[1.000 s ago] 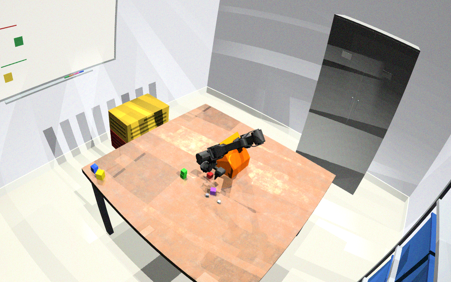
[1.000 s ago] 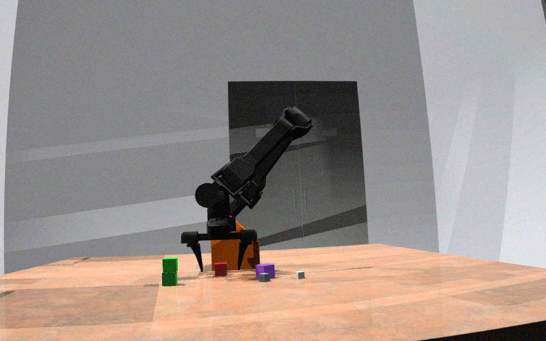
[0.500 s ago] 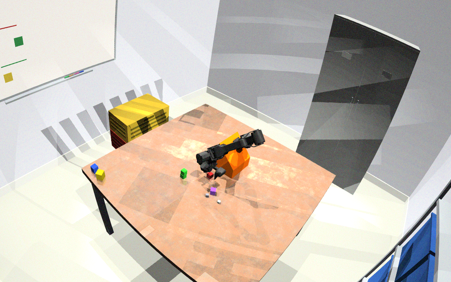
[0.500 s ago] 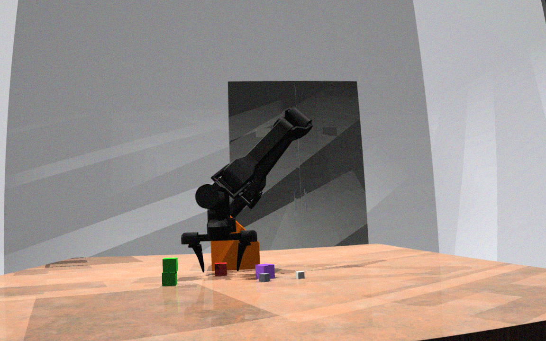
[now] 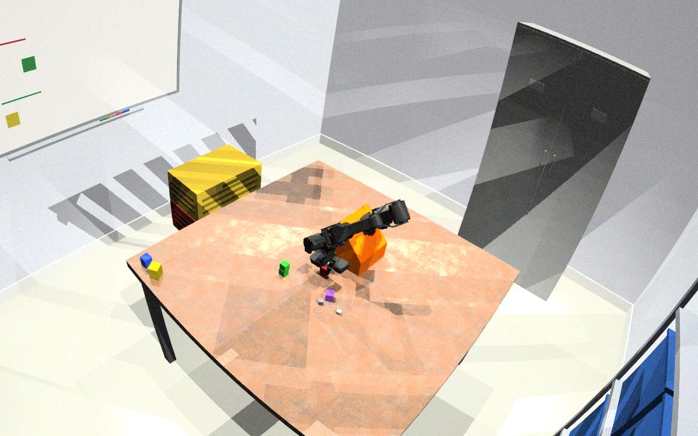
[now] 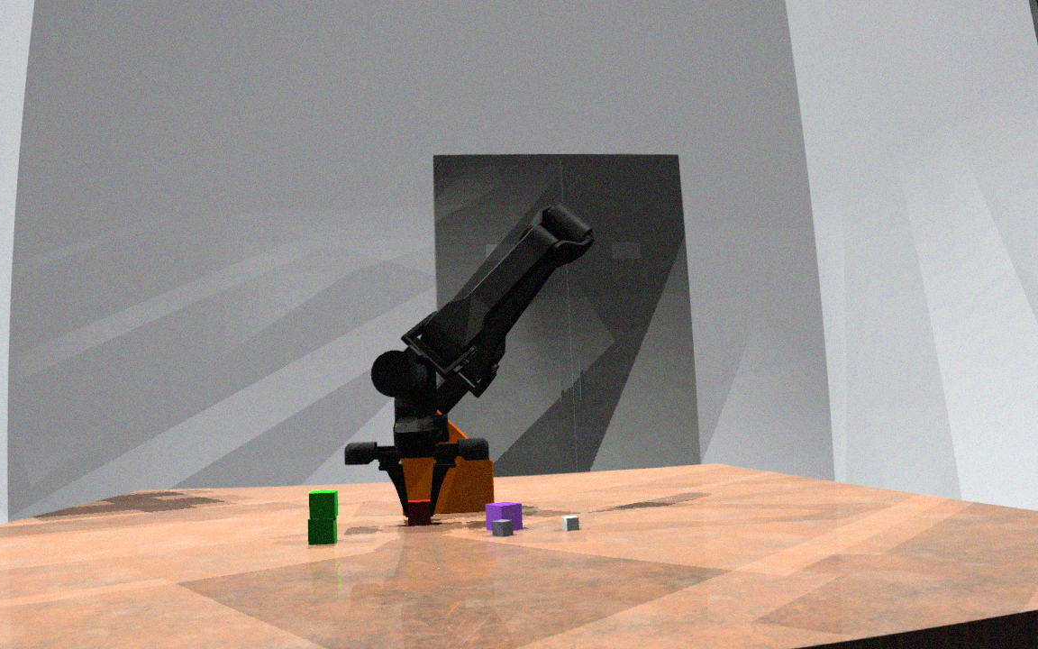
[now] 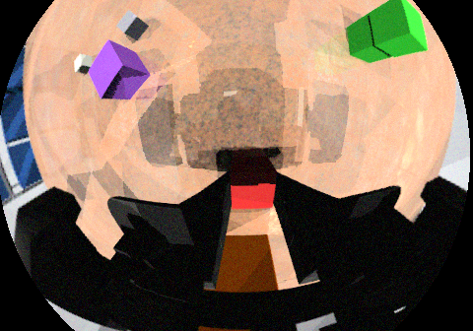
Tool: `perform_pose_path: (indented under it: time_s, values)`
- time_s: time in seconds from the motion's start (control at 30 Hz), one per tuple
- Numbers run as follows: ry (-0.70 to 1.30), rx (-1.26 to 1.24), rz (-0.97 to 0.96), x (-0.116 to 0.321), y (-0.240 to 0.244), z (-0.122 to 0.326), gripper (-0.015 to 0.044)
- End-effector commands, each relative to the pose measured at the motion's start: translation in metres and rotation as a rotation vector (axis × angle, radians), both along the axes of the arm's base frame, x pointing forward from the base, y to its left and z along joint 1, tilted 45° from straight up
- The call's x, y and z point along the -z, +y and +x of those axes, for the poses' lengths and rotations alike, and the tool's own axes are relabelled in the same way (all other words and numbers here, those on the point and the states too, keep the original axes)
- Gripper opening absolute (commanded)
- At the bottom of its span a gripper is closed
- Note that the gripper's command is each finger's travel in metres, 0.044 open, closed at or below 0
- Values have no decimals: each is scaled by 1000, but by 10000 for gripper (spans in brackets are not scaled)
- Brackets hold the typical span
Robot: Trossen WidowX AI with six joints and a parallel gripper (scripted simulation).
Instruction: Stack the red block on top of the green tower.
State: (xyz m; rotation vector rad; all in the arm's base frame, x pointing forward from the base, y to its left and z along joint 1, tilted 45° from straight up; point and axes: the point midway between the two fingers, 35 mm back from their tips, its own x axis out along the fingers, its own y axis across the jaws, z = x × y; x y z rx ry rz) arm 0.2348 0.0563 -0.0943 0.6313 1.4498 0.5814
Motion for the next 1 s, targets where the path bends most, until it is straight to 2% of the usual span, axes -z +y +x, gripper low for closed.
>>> perform_pose_path:
  time_s: [0.0, 0.03, 0.13, 0.97]
  values:
    - [5, 2, 4, 0, 1, -1, 78]
    - [5, 2, 4, 0, 1, -1, 72]
    - [5, 2, 4, -3, -3, -1, 0]
    - [5, 2, -1, -82, -83, -4, 0]
